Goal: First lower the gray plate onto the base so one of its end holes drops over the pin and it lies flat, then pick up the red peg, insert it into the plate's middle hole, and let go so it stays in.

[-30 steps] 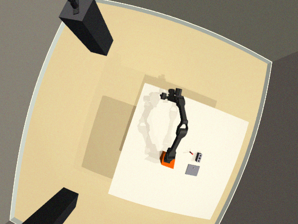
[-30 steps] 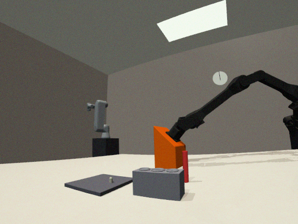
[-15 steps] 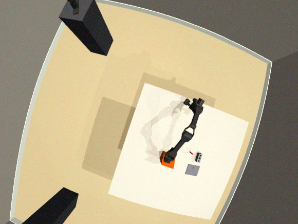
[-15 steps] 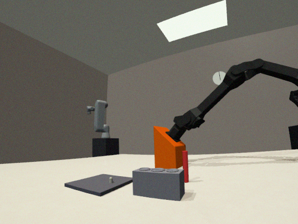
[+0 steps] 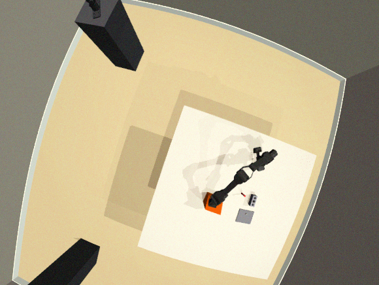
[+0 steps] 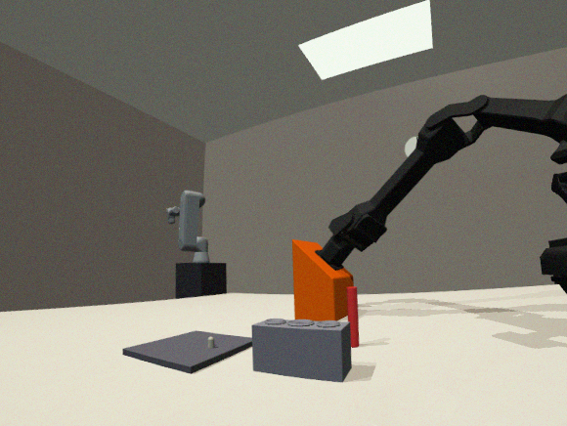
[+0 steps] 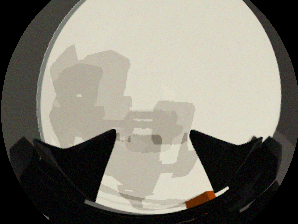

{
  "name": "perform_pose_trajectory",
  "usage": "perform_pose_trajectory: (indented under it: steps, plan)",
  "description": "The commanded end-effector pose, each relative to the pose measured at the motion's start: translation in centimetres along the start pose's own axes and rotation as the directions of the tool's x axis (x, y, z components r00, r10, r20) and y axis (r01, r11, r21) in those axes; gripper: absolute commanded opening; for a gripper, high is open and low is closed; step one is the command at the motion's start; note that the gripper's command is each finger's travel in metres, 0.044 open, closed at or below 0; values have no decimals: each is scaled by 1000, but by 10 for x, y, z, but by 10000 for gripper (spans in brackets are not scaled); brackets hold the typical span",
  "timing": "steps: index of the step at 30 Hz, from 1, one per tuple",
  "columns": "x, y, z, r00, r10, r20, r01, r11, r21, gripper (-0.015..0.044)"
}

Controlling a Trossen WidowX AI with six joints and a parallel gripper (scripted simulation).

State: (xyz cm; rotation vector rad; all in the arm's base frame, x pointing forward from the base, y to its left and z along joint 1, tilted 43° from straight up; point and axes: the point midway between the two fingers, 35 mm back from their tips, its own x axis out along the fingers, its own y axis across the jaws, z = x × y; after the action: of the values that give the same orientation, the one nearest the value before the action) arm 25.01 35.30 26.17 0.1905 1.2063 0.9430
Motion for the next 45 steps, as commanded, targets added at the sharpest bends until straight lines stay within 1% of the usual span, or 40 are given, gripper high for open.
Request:
perform_pose_trajectory:
  steps: [1, 4, 7, 11, 13, 16, 19, 20, 21, 30, 31, 34, 35, 45]
  plan:
    - [-8, -58, 3, 998, -53, -30, 59, 970, 238, 440]
    - [-22, -113, 5, 995, -92, -42, 101, 882, 461, 440]
    - [-39, -166, 1, 992, -117, -55, 124, 735, 667, 440]
    - [-67, -230, -14, 990, -129, -63, 116, 465, 878, 440]
    - [-81, -259, -27, 991, -117, -63, 94, 281, 955, 440]
    - [-104, -299, -49, 995, -91, -48, 46, -21, 999, 440]
    - [-127, -332, -75, 998, -59, -11, -9, -321, 947, 440]
    - [-133, -340, -82, 999, -51, 3, -23, -398, 917, 440]
    - [-137, -345, -87, 999, -46, 12, -31, -443, 896, 440]
    - [-135, -346, -88, 999, -45, 15, -34, -458, 888, 440]
    - [-127, -347, -88, 999, -45, 15, -34, -458, 888, 440]
    - [-84, -349, -87, 999, -44, 16, -34, -458, 888, 440]
    - [-76, -349, -87, 999, -43, 17, -34, -458, 888, 440]
    - [-58, -349, -87, 999, -42, 17, -35, -458, 888, 440]
